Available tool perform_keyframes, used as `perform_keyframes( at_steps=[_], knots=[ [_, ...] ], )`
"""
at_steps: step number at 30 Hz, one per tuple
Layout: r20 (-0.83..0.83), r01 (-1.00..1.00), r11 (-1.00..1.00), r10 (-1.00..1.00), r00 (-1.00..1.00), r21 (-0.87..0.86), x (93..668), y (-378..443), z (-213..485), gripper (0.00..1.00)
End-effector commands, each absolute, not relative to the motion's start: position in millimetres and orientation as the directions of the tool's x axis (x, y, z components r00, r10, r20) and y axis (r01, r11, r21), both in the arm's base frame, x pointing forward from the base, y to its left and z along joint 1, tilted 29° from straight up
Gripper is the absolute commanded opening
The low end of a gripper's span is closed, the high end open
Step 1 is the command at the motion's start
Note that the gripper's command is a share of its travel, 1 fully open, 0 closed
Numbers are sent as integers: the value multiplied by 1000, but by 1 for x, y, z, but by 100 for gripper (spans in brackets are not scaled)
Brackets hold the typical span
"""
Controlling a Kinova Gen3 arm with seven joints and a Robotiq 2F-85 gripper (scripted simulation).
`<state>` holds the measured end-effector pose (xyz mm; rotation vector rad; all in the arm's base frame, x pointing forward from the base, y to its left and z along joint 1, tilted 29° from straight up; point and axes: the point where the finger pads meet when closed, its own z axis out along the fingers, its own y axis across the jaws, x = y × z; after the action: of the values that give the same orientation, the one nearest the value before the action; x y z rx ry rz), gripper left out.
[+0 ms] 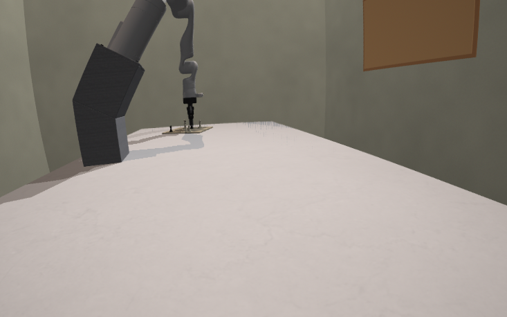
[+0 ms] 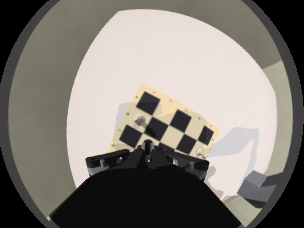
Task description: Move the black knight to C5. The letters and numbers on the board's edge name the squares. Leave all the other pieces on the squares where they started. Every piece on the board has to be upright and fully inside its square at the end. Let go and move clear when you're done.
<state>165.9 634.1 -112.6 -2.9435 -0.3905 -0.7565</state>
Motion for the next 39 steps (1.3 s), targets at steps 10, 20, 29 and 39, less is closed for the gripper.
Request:
perform_keyframes(
  at_steps=[10, 20, 29, 39],
  knots=[
    [481, 266, -964, 225, 847, -17, 166, 636, -114, 0],
    [481, 266, -964, 225, 847, -17, 166, 636, -114, 0],
    [480, 261, -965, 226, 848, -5, 151, 626, -86, 0],
    [480, 263, -965, 228, 847, -5, 124, 619, -37, 0]
  ],
)
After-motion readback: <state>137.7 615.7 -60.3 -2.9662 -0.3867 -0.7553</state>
